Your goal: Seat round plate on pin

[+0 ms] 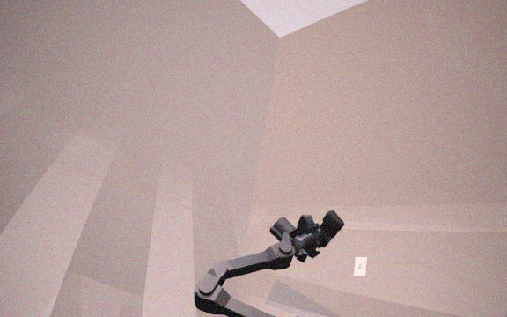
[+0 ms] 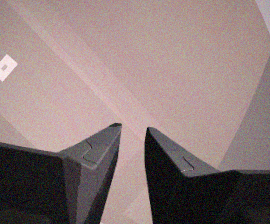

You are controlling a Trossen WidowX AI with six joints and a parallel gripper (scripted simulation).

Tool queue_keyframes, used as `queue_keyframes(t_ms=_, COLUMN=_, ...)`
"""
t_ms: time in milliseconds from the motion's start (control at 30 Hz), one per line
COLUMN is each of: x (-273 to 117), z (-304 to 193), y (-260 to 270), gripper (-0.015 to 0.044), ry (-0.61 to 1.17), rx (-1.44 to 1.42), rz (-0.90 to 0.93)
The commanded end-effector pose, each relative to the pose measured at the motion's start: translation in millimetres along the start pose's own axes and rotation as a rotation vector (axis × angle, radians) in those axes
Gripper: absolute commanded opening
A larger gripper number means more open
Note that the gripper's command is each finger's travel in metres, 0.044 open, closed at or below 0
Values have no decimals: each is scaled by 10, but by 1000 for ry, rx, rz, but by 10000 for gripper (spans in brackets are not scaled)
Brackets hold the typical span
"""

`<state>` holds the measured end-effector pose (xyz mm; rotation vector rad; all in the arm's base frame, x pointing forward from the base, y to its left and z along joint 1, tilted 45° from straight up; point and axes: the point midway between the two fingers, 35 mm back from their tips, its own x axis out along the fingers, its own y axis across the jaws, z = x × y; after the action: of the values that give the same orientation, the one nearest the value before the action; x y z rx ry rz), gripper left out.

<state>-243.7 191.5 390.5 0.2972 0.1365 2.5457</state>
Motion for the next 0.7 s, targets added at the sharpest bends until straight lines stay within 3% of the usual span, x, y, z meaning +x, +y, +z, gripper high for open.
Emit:
queue_keyframes(t_ms=0, x=64, z=-130, y=-685, gripper=0, ry=77, rx=20, rz=-243)
queue_keyframes(t_ms=67, x=57, z=-167, y=-830, gripper=0, ry=96, rx=27, rz=-294)
queue_keyframes(t_ms=267, x=-321, z=-454, y=-2075, gripper=0, ry=246, rx=115, rz=-749)
queue_keyframes(t_ms=333, x=-391, z=-453, y=-2185, gripper=0, ry=238, rx=133, rz=-790)
queue_keyframes(t_ms=533, x=-1131, z=-637, y=-3047, gripper=0, ry=320, rx=234, rz=-1170)
queue_keyframes(t_ms=600, x=-1254, z=-674, y=-3142, gripper=0, ry=340, rx=245, rz=-1222)
queue_keyframes(t_ms=667, x=-1618, z=-773, y=-3376, gripper=0, ry=393, rx=280, rz=-1363)
